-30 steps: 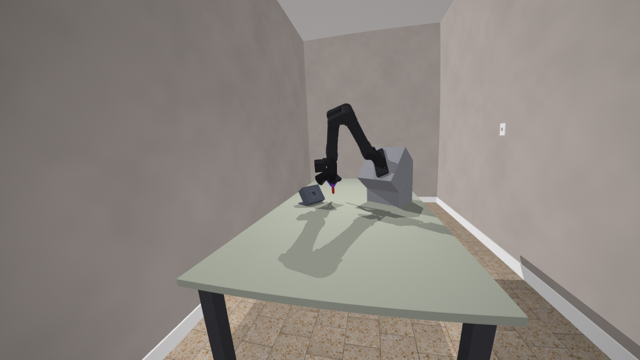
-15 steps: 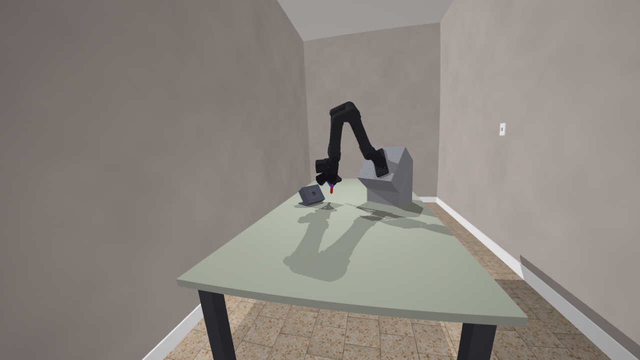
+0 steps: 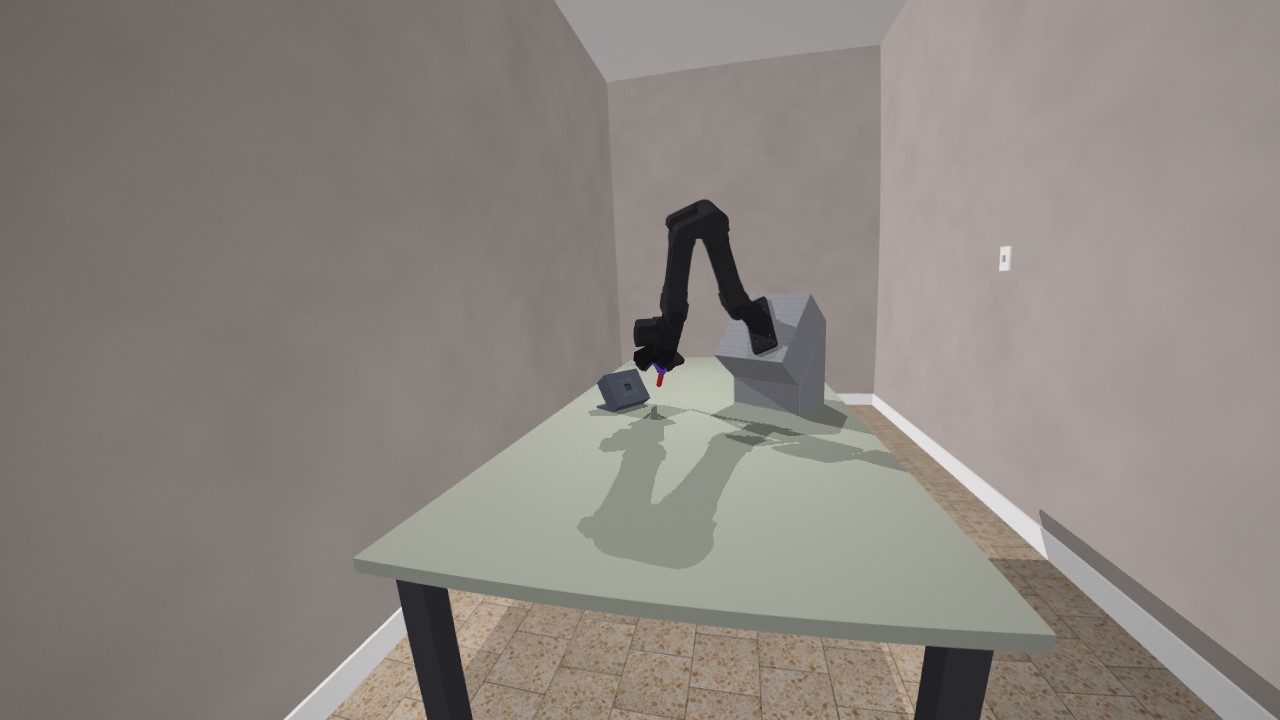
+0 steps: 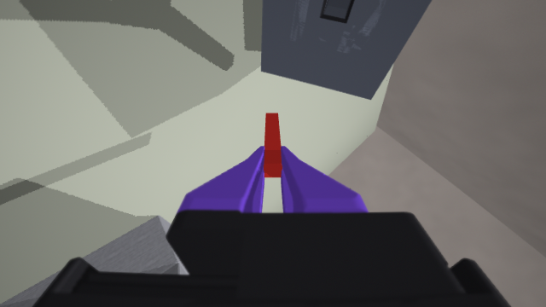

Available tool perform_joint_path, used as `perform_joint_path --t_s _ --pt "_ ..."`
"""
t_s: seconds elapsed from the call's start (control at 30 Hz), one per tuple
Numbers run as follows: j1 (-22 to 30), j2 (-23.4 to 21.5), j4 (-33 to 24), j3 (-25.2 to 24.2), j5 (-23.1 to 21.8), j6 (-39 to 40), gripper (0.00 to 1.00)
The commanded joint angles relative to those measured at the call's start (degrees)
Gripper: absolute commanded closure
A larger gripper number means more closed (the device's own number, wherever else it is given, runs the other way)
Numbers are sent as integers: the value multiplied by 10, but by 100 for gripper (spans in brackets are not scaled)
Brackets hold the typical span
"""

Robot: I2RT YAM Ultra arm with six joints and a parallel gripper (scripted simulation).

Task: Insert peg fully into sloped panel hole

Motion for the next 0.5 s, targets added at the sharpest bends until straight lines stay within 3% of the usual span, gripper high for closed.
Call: perform_joint_path --t_s 0.0,0.47 --pt "4 -13 11 -11 24 10 100" --pt "58 -57 35 -36 84 32 100"
